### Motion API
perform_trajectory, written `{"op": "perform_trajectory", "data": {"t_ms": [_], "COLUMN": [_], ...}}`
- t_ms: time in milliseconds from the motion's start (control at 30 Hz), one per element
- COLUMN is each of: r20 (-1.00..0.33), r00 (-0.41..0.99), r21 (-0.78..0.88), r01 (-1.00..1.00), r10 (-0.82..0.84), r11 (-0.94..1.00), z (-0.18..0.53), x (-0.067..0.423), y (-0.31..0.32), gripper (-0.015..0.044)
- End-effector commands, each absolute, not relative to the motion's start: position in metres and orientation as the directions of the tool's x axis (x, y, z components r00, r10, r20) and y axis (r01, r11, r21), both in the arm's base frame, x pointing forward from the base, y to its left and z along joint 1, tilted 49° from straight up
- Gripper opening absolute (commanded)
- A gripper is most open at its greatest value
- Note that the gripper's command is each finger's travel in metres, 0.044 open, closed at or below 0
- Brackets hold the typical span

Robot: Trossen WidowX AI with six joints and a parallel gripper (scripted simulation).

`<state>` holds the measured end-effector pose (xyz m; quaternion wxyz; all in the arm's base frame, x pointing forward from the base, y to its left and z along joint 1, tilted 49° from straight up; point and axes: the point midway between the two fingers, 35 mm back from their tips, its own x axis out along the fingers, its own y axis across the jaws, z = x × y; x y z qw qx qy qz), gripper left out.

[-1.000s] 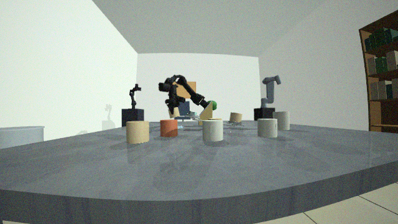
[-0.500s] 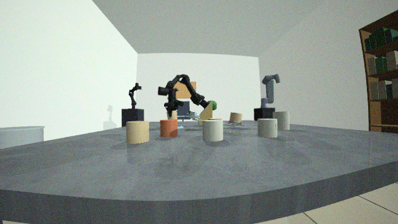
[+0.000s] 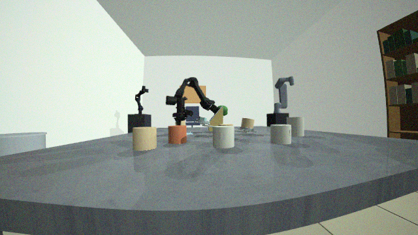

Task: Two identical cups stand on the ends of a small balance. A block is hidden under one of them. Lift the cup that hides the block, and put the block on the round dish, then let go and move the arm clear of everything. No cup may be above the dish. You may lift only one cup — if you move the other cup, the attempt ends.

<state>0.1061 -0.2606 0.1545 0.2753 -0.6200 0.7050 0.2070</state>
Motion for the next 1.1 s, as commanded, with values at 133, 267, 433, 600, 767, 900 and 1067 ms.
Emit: {"op": "perform_trajectory", "data": {"t_ms": [133,267,433,600,767,900,1067], "r20": [-0.649,-0.646,-0.646,-0.646,-0.650,-0.650,-0.650], "r00": [-0.078,-0.081,-0.081,-0.081,-0.079,-0.077,-0.073], "r21": [-0.045,-0.047,-0.047,-0.047,-0.047,-0.046,-0.051], "r01": [-0.989,-0.988,-0.988,-0.988,-0.988,-0.989,-0.989], "r10": [-0.757,-0.759,-0.759,-0.759,-0.756,-0.756,-0.757], "r11": [0.140,0.145,0.145,0.145,0.144,0.140,0.139], "z": [0.145,0.148,0.148,0.148,0.160,0.182,0.182], "x": [0.105,0.105,0.105,0.105,0.109,0.110,0.111], "y": [-0.270,-0.267,-0.267,-0.267,-0.252,-0.226,-0.226], "gripper": [0.0000,0.0079,0.0210,0.0341,0.0440,0.0440,0.0414]}}
